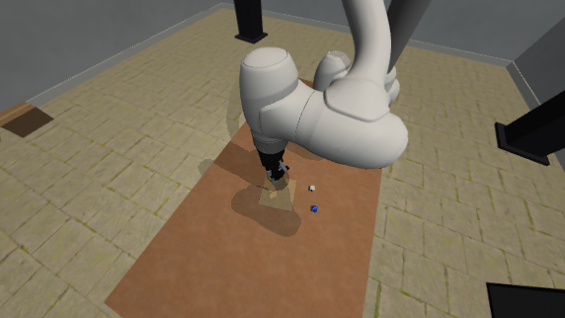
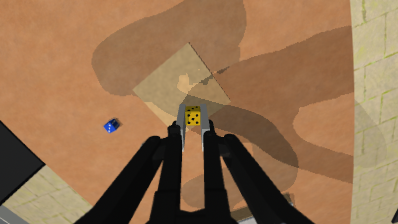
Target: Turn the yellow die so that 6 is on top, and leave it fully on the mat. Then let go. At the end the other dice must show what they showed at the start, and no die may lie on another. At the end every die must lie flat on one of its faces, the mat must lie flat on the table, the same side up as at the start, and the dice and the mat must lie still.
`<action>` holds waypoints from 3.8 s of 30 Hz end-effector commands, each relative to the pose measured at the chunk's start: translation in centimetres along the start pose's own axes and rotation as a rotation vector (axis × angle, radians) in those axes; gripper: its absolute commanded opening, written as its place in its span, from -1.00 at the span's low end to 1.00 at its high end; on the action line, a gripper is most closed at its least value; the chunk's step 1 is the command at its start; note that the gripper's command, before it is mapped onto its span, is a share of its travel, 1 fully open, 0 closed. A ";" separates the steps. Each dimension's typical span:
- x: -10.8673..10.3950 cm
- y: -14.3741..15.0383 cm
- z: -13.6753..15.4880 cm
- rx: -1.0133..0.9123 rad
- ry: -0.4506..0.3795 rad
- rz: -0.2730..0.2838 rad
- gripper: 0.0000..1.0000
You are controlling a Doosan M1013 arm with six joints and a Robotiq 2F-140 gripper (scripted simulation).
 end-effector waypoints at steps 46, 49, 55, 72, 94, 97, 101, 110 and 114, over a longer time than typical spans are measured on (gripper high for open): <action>6.8 -2.0 1.1 -0.389 -0.003 -0.008 -0.81; 7.3 -2.0 1.1 -0.389 -0.003 -0.008 -0.81; 9.0 -2.0 1.1 -0.389 -0.003 -0.008 -0.81; 9.5 -2.0 1.1 -0.389 -0.003 -0.008 -0.81; 9.5 -2.0 1.1 -0.389 -0.003 -0.008 -0.81; 9.5 -2.0 1.1 -0.389 -0.003 -0.008 -0.81; 9.5 -2.0 1.1 -0.389 -0.003 -0.008 -0.81; 9.7 -2.0 1.1 -0.389 -0.003 -0.008 -0.81; 9.8 -2.0 1.1 -0.389 -0.003 -0.008 -0.81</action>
Point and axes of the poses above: the point where the finger pads meet when closed, its own x axis out along the fingers, its own y axis across the jaws, z = x × y, the point moved 6 cm from there along -x, back along the fingers, and after that the axes turned 5 degrees about x, right-handed, at the moved point
